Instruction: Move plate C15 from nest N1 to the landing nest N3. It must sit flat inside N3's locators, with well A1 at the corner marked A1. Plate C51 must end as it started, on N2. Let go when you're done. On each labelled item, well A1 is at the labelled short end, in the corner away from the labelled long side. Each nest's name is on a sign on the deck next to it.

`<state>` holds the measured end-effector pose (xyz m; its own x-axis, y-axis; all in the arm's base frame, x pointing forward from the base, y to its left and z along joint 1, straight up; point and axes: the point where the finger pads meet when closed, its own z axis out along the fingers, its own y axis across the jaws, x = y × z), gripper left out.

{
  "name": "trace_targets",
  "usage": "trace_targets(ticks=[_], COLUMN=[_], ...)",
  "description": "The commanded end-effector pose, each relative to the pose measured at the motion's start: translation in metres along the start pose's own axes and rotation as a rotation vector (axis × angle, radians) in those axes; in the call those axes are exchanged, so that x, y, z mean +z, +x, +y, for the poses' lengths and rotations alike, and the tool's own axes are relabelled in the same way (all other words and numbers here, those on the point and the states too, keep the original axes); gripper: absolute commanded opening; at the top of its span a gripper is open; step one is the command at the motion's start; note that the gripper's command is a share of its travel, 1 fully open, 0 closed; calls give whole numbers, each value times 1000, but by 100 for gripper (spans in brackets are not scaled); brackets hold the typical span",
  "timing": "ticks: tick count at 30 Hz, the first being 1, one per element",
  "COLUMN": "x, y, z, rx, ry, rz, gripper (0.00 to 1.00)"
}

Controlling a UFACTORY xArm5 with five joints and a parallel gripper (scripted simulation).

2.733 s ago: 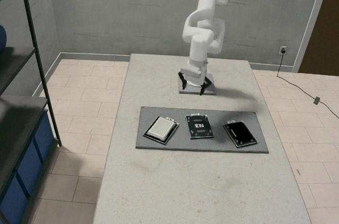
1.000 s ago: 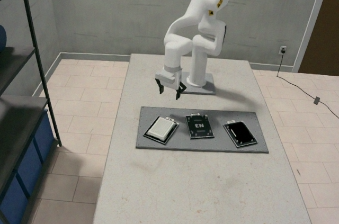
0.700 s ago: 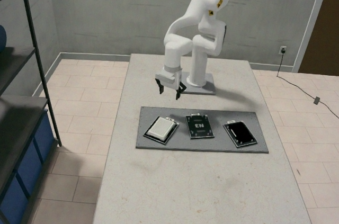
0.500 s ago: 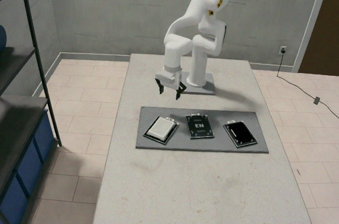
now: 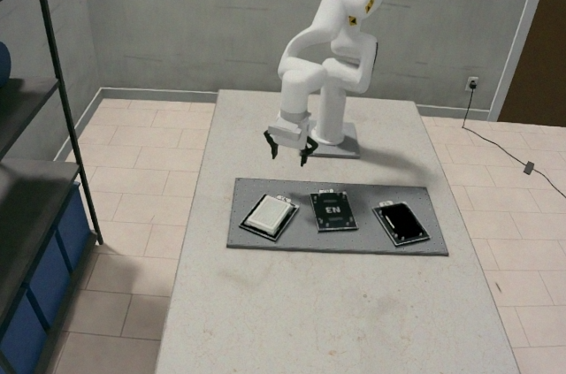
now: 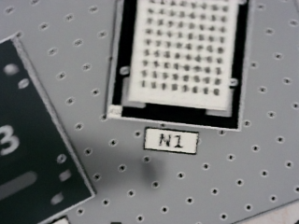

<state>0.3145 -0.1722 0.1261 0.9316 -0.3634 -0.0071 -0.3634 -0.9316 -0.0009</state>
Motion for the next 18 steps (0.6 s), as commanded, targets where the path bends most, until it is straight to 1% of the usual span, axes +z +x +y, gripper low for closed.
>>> trace_targets(ticks=[1,10,12,16,18], x=[-2,-2,-2,-2,-2], y=[-6,-17,-17,-23,-25], z=[-26,-69,-69,-89,-99], rx=[-177,-477,-477,-610,-632], ry=[5,4,4,4,4], rz=[6,6,6,7,7], gripper=[100,100,100,100,100])
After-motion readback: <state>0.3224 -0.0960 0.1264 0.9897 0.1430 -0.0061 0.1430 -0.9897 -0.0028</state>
